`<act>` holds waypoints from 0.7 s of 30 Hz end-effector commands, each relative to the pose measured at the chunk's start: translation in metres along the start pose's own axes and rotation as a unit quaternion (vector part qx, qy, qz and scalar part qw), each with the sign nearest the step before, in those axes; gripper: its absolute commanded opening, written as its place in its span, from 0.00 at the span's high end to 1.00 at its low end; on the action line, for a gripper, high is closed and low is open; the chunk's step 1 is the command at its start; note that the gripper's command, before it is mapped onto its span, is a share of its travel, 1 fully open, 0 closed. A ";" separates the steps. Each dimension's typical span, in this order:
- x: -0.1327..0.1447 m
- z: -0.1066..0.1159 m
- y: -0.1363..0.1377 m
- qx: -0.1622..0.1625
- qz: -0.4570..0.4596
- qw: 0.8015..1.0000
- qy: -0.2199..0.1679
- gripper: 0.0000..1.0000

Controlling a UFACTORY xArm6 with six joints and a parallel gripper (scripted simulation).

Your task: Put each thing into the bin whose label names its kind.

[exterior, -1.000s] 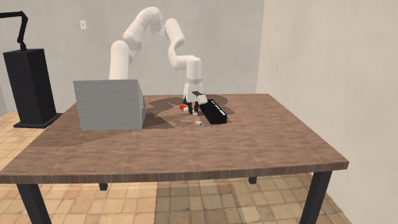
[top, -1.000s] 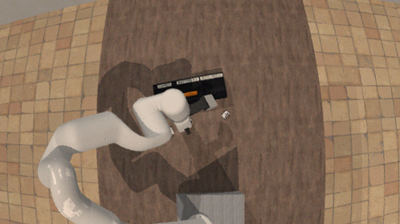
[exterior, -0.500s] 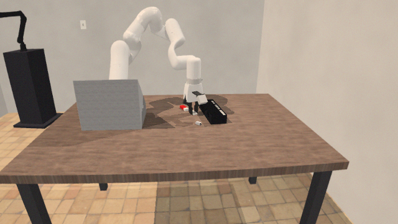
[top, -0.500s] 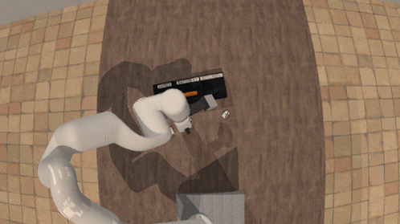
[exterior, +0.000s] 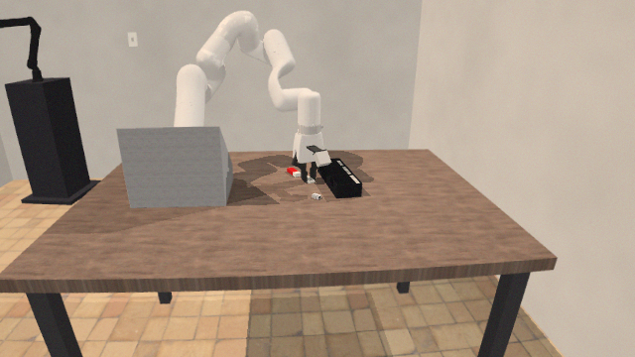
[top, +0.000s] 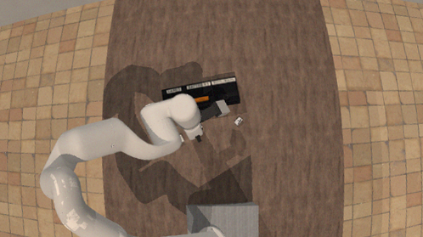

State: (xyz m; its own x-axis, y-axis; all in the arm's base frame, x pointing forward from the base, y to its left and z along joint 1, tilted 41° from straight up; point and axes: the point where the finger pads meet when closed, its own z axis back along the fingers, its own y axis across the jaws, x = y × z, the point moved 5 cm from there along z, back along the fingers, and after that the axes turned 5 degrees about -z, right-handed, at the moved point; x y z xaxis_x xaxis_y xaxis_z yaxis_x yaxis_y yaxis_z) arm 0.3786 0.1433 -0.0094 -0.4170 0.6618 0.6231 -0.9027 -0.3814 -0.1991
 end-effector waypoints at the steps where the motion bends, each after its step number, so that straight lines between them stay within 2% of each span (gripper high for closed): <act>1: 0.000 0.004 -0.001 -0.001 0.000 1.000 0.001 1.00; 21: 0.000 0.061 -0.001 -0.001 0.000 1.000 0.001 1.00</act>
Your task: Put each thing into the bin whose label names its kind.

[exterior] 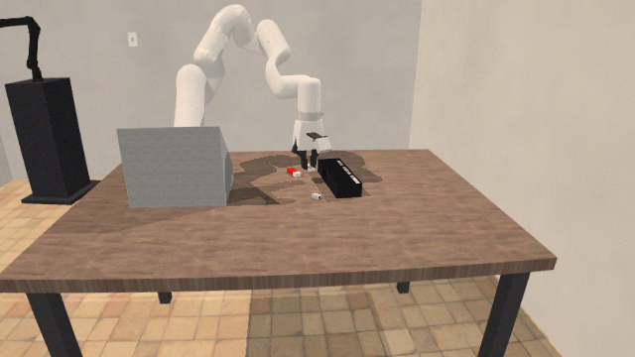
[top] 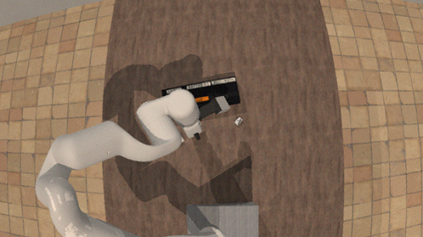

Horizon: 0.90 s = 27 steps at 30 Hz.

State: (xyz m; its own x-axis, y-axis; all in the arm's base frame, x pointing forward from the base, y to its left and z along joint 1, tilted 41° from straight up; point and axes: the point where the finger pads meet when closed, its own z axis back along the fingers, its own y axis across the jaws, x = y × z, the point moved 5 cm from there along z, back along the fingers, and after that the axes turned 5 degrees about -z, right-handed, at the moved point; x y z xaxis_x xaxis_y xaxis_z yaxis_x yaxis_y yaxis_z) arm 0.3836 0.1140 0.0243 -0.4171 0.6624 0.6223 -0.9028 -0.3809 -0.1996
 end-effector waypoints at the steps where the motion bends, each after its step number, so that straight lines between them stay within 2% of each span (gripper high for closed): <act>1: 0.000 0.016 -0.001 -0.001 0.000 1.000 0.000 1.00; 17: 0.000 0.016 -0.001 -0.001 0.000 1.000 0.000 1.00; 19: 0.000 0.023 -0.001 -0.001 0.000 1.000 0.000 1.00; 24: 0.000 0.023 -0.001 -0.001 0.000 1.000 0.000 1.00; 27: 0.005 0.023 -0.018 -0.001 0.000 1.000 0.000 1.00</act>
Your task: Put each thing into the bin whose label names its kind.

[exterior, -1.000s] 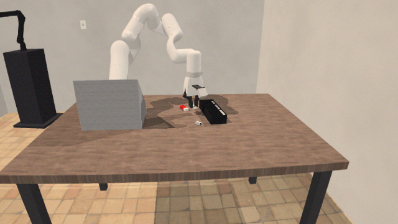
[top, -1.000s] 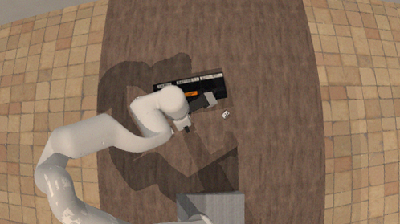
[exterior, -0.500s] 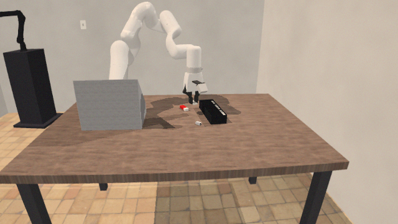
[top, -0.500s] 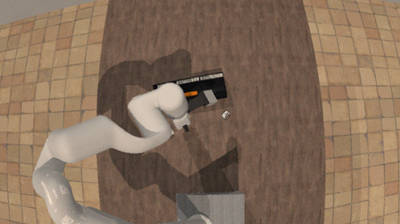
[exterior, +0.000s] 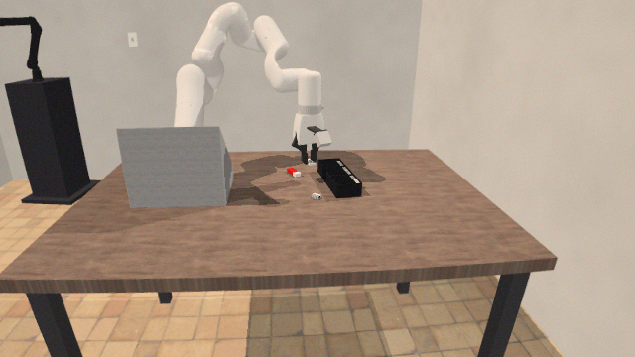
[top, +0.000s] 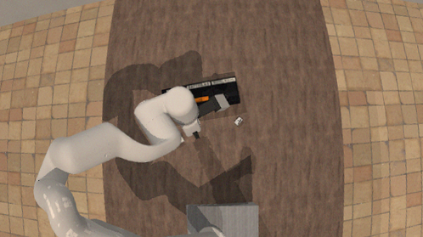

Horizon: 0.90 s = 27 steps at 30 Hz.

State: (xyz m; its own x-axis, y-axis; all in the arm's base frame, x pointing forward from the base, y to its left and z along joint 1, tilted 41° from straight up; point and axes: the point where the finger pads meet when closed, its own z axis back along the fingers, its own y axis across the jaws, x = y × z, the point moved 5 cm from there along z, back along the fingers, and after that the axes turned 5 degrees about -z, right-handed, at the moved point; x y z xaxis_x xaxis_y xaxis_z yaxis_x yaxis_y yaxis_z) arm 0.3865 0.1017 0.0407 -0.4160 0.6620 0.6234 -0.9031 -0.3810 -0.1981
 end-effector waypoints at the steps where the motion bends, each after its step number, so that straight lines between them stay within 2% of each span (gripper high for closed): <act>1: 0.005 0.002 -0.017 -0.001 0.001 1.000 0.001 1.00; 4: 0.010 0.002 -0.034 -0.002 -0.074 0.997 0.001 1.00; 10: 0.020 0.002 -0.069 -0.002 -0.128 0.992 0.001 1.00; 13: 0.022 0.002 -0.075 -0.002 -0.128 0.992 0.001 1.00; 17: 0.028 0.002 -0.097 -0.002 -0.128 0.992 0.001 1.00; 27: 0.029 0.002 -0.103 -0.002 -0.128 0.992 0.001 1.00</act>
State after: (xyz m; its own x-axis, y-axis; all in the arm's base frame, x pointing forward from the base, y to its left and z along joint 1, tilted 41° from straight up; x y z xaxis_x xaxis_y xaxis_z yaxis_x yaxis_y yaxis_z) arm 0.4640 0.1584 0.0799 -0.1741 0.7367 0.6535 -0.9794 -0.1983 -0.0374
